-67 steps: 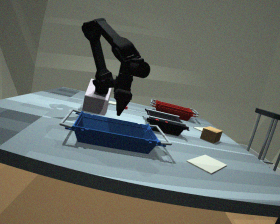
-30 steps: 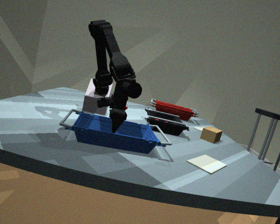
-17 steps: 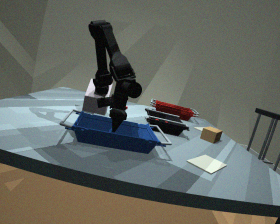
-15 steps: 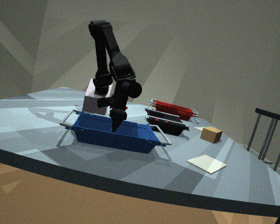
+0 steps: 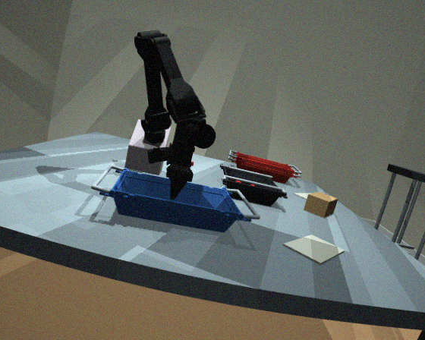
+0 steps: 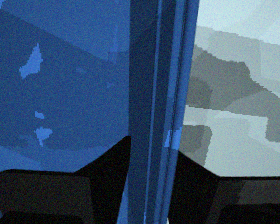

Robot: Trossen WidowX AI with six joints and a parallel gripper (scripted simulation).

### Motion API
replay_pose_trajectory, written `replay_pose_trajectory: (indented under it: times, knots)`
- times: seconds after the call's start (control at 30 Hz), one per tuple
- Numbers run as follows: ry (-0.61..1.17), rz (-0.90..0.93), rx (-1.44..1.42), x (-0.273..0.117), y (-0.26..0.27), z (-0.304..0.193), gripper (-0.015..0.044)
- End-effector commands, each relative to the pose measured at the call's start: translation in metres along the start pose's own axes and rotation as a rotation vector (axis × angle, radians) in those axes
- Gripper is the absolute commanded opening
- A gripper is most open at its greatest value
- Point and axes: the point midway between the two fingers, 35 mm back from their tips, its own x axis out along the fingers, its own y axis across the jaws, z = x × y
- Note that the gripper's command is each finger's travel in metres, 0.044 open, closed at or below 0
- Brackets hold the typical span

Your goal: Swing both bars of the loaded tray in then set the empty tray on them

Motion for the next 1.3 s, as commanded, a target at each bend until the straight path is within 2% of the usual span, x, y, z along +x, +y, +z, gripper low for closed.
replay_pose_trajectory:
  times: [0.0,0.23,0.63,1.27]
  knots:
    - [0.002,-0.014,-0.006,0.001,-0.003,0.0,0.004]
    - [0.002,-0.016,-0.005,-0.009,-0.003,-0.002,0.0]
    - [0.003,-0.017,-0.004,-0.078,-0.002,0.0,0.0]
    - [0.004,-0.018,-0.004,-0.08,-0.002,0.0,0.0]
